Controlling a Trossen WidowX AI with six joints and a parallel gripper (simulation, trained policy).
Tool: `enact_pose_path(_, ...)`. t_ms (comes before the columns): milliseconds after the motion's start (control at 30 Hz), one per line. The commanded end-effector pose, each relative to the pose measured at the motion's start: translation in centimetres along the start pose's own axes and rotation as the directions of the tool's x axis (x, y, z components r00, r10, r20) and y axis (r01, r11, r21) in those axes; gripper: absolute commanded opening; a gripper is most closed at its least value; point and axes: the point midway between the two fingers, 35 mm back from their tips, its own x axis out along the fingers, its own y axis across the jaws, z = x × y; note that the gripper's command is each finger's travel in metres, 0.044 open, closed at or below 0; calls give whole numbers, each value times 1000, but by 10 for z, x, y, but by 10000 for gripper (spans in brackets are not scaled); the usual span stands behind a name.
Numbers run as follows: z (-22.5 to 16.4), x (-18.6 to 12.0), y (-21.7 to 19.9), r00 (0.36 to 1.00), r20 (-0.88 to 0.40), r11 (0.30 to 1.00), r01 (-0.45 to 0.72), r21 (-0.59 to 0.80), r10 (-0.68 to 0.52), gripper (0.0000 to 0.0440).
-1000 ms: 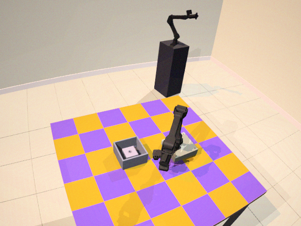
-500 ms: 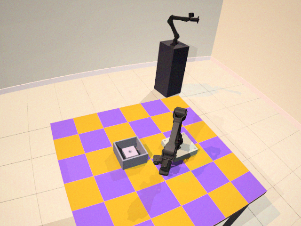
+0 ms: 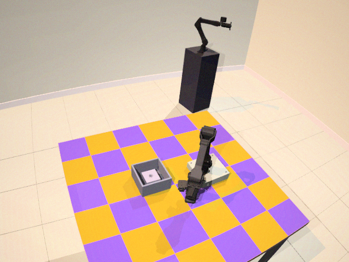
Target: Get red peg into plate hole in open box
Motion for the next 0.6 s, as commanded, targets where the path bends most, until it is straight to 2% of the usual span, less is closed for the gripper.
enact_pose_path(0, 8, -8, -2, 999, 32, 1000, 3, -7, -3, 0)
enact_pose_path(300, 31, -44, -22, 994, 110, 1000, 18, -17, -16, 0)
enact_pose_path(567, 57, -79, -35, 986, 169, 999, -6, 33, 0, 0)
